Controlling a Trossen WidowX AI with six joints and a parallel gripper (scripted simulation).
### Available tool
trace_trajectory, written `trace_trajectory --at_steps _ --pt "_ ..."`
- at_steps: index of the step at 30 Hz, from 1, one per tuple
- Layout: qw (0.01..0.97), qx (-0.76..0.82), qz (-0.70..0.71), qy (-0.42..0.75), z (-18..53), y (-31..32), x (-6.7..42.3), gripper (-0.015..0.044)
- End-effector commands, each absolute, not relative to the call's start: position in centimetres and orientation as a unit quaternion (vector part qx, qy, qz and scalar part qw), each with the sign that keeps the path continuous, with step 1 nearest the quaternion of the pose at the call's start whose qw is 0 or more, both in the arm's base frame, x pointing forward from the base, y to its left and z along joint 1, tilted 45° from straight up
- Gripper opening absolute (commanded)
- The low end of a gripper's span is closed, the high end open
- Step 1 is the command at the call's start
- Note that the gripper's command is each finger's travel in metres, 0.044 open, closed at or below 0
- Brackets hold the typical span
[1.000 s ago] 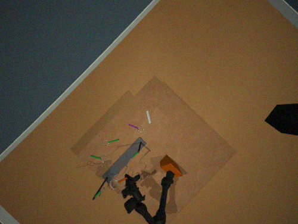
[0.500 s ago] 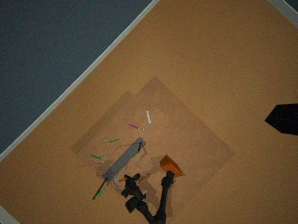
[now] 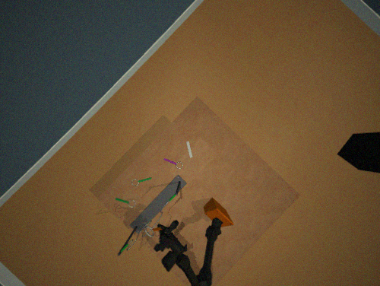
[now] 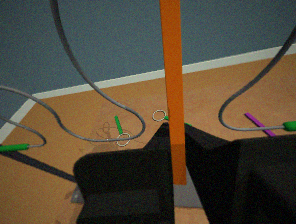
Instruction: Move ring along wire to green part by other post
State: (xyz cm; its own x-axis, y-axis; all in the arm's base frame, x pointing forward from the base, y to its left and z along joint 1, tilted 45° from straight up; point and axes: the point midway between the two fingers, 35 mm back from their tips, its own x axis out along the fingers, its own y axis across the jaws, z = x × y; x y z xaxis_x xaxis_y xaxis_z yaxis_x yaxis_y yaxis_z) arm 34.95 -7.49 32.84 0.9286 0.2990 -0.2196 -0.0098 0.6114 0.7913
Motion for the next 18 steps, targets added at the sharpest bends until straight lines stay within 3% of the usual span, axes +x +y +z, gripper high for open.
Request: trace_trajectory --at_steps 1,18 --pt "0.871 0.455 0.094 0.161 32.93 -7.38 34.93 -0.015" --pt "0.821 0.542 0.117 0.135 33.46 -7.02 34.99 -0.015"
